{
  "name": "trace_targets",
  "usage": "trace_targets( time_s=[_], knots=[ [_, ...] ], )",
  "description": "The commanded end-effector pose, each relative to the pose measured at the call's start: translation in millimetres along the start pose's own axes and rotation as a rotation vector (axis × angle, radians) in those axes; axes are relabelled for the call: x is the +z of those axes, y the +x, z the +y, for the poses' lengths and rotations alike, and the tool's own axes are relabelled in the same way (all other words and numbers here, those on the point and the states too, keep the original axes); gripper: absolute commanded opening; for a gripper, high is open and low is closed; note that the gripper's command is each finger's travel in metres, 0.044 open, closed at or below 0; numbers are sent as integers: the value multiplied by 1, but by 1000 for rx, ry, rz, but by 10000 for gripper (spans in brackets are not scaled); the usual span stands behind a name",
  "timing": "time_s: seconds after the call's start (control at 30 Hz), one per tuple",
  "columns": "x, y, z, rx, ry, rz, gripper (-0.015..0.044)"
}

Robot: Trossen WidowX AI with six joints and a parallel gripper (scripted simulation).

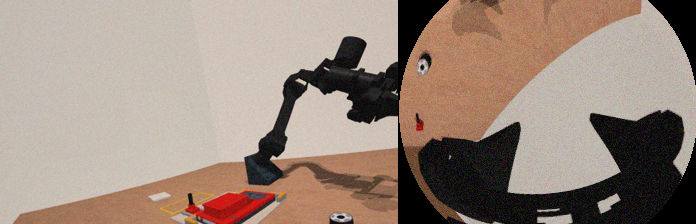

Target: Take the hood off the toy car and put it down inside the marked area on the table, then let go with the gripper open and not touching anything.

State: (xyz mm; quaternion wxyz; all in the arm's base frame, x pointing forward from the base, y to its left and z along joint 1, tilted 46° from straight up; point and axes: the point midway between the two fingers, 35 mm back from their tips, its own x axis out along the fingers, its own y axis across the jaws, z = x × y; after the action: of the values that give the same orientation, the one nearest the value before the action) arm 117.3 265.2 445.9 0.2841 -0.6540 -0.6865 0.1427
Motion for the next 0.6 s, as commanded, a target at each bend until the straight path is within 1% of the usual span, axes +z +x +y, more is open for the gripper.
trace_targets(
  time_s=[0.0,0.2,0.37,0.57],
  knots=[
    [2,4,35,101,152,-16,440],
    [5,3,80,233,370,-23,440],
    [10,-6,130,384,632,-3,440],
    [18,-25,187,564,981,58,440]
  ],
)
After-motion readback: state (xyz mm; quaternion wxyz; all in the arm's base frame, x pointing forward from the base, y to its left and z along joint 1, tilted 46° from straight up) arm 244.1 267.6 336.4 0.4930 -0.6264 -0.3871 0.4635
